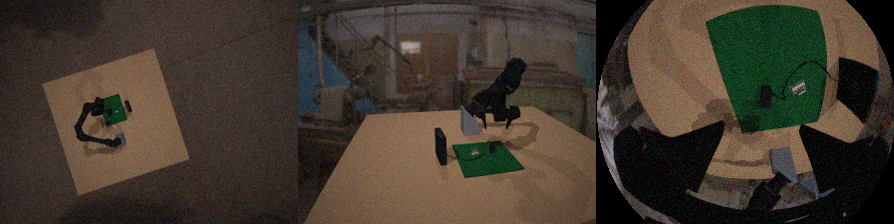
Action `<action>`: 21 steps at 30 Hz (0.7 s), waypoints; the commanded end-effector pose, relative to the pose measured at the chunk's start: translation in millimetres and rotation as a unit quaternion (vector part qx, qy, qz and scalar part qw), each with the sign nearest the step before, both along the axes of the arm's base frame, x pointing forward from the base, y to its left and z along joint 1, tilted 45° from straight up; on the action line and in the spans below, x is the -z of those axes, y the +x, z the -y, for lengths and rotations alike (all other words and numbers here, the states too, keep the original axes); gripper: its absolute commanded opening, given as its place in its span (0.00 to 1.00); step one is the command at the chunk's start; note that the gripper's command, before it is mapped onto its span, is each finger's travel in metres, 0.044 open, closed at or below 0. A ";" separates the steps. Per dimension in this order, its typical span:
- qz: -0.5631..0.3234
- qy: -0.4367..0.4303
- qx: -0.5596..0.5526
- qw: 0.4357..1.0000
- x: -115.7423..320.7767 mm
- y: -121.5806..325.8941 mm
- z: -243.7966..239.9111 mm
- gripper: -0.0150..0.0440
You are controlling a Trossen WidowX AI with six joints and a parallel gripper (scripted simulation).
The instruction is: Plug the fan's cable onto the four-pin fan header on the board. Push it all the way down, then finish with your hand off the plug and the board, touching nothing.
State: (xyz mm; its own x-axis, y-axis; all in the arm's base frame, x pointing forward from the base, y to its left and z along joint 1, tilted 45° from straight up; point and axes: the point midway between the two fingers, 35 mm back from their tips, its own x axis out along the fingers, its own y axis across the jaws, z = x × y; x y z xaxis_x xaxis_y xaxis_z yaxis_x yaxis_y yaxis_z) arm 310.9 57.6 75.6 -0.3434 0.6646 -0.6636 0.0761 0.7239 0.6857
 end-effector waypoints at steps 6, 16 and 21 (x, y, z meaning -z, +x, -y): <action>0.006 0.008 -0.004 1.000 20.7 2.3 -0.2 1.00; 0.006 0.009 -0.004 1.000 48.9 -3.4 -29.1 1.00; 0.006 0.009 -0.004 1.000 54.4 -3.9 -34.5 1.00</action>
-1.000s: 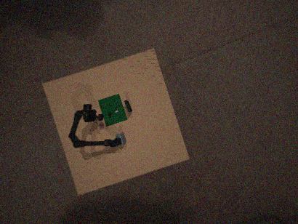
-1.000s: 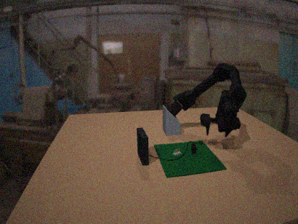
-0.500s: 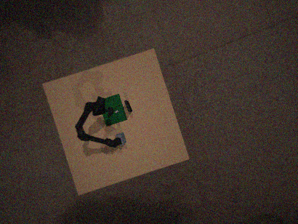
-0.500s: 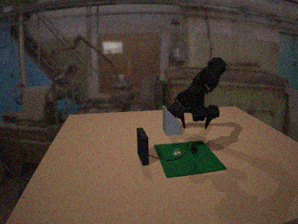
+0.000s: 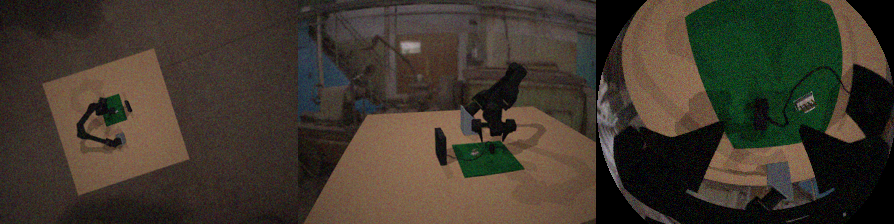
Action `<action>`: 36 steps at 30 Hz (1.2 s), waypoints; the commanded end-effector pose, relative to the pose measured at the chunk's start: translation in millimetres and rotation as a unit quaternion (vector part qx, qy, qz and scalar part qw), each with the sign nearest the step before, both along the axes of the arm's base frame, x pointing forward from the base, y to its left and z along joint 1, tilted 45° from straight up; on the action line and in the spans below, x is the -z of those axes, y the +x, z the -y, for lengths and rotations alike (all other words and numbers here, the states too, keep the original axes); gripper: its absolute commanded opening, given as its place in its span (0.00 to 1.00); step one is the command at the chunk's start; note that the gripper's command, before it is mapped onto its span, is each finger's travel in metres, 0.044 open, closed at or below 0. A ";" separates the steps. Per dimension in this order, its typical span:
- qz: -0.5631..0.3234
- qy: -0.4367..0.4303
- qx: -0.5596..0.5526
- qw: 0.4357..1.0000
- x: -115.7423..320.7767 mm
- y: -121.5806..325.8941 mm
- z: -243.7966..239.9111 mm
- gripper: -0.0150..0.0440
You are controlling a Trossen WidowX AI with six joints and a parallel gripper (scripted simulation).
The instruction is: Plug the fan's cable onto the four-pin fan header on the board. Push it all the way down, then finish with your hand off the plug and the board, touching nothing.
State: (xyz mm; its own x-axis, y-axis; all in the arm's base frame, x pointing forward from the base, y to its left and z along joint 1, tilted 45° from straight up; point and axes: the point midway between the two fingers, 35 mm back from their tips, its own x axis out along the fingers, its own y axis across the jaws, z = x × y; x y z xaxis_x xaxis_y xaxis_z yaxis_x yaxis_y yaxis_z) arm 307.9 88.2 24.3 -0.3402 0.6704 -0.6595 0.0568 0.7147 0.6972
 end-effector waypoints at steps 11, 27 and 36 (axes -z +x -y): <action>-0.002 0.002 0.002 1.000 15.5 -2.7 -16.5 1.00; -0.001 0.001 -0.002 1.000 22.2 -4.4 -23.3 0.69; -0.001 0.001 -0.002 1.000 22.2 -4.4 -23.3 0.59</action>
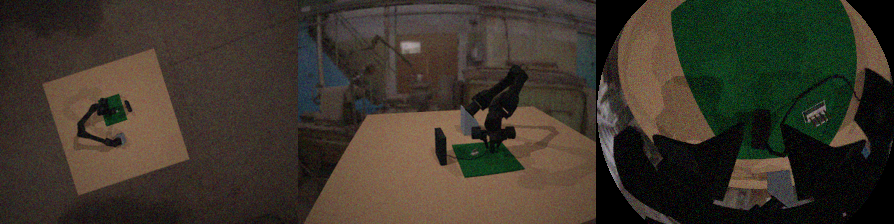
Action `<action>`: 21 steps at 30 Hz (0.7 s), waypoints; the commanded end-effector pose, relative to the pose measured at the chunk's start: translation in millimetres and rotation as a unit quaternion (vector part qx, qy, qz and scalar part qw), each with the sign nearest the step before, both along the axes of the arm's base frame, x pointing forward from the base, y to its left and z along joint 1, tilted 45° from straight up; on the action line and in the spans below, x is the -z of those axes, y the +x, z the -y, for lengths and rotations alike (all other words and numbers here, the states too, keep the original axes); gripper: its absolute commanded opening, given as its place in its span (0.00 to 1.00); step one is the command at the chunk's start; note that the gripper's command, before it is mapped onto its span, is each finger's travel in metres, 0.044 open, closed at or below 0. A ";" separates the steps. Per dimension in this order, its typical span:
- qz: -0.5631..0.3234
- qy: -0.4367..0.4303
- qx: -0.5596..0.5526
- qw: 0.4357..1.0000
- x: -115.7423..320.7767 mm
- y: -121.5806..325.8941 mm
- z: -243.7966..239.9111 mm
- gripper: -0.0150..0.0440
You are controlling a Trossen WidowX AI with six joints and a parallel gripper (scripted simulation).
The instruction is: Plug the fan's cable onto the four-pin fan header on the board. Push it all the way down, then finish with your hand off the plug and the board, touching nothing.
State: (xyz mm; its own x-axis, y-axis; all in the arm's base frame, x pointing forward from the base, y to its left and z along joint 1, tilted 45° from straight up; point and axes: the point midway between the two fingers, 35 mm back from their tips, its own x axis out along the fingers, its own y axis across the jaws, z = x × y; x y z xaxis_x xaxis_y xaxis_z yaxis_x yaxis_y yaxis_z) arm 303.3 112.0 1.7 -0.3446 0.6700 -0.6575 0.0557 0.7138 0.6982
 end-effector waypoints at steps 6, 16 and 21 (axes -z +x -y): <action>0.000 0.000 0.000 1.000 -0.4 0.2 0.5 0.52; 0.000 0.000 0.000 1.000 -0.4 0.2 0.5 0.41; 0.000 0.000 0.000 1.000 -1.7 0.7 2.0 0.28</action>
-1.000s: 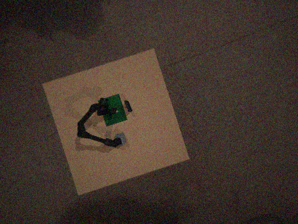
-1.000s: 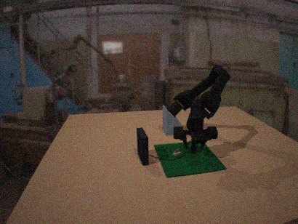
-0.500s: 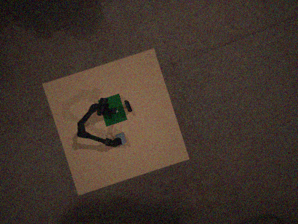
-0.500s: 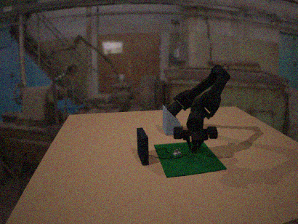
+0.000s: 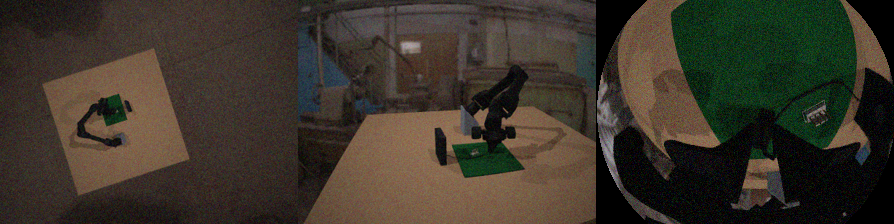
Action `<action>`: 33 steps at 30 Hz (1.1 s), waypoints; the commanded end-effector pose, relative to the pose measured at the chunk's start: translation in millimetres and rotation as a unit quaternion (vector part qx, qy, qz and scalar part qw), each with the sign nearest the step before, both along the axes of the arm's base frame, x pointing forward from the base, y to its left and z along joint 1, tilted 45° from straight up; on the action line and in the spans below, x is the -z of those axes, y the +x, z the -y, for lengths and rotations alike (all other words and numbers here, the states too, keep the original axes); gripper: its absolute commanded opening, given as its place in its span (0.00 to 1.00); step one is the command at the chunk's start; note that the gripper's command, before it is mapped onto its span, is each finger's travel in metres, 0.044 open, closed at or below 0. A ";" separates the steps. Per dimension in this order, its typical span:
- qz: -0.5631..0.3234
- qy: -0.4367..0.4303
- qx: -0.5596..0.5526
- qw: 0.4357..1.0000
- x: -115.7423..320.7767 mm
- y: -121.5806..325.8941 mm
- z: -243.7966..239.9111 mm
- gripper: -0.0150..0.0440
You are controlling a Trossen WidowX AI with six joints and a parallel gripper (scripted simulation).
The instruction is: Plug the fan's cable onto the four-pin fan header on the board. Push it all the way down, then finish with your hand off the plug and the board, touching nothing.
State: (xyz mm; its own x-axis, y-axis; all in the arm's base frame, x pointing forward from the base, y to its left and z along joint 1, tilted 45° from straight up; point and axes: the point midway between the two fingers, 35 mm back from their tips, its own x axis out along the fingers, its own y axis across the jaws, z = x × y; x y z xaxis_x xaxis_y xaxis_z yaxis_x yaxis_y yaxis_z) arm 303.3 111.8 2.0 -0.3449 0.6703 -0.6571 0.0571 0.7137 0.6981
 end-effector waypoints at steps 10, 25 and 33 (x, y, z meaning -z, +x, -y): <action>0.001 -0.002 0.002 1.000 -22.2 7.3 23.8 0.25; 0.000 -0.001 0.003 1.000 -56.5 11.2 58.0 0.25; -0.001 0.000 0.003 1.000 -69.7 10.8 70.4 0.25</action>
State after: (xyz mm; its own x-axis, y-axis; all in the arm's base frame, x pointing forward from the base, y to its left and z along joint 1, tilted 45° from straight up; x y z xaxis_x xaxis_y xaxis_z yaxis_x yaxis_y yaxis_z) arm 313.6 43.7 66.1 -0.3456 0.6708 -0.6562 0.0693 0.7156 0.6951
